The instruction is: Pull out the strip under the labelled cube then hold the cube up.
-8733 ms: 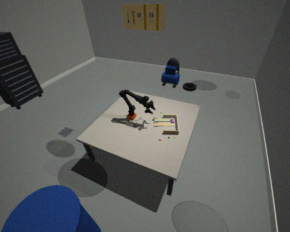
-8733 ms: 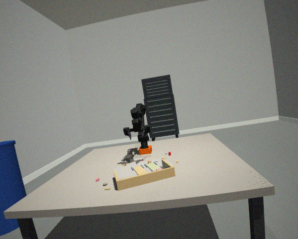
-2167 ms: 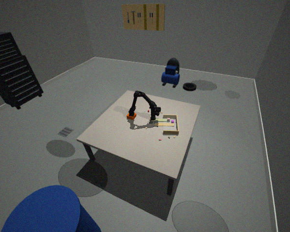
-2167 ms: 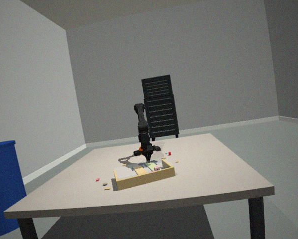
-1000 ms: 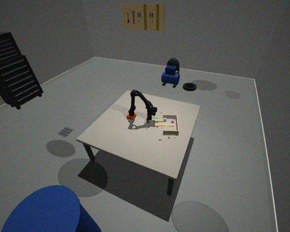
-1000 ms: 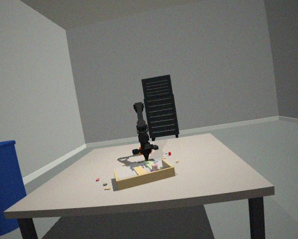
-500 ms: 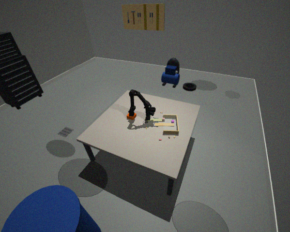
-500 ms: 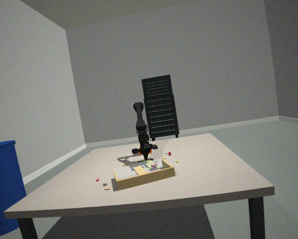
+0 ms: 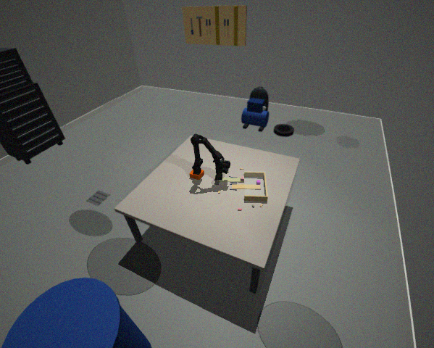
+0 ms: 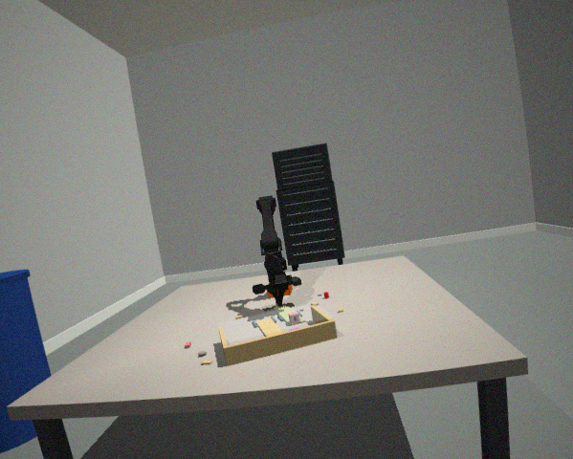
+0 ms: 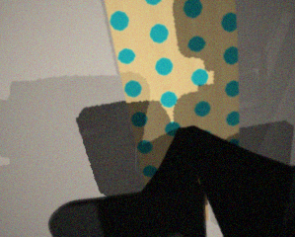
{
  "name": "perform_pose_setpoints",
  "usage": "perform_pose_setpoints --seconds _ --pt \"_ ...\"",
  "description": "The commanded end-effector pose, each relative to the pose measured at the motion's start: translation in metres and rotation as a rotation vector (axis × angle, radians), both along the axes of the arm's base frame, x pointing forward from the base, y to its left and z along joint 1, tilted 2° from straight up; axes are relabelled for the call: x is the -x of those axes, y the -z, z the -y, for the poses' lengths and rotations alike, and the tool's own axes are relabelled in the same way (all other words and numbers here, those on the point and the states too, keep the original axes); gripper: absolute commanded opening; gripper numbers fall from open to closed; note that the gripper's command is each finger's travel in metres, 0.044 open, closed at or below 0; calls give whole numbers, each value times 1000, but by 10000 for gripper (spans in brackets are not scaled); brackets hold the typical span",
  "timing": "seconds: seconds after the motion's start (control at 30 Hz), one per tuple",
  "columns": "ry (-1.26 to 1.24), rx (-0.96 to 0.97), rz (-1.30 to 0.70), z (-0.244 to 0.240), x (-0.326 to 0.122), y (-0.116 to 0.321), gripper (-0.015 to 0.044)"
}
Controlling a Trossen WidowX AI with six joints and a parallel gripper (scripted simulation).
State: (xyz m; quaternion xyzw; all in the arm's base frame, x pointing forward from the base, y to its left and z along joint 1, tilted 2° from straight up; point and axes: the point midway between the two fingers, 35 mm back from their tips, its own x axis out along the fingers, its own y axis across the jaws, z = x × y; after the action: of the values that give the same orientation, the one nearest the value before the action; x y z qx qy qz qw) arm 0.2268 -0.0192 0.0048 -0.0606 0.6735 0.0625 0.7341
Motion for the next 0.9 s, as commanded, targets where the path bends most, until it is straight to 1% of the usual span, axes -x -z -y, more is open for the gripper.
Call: perform_pose_setpoints --seconds 0.0,0.53,0.87 --pt "-2 -2 -30 0 16 6 0" --pt "-2 -2 -32 4 37 8 0" --pt "-2 -2 -32 4 39 8 0"
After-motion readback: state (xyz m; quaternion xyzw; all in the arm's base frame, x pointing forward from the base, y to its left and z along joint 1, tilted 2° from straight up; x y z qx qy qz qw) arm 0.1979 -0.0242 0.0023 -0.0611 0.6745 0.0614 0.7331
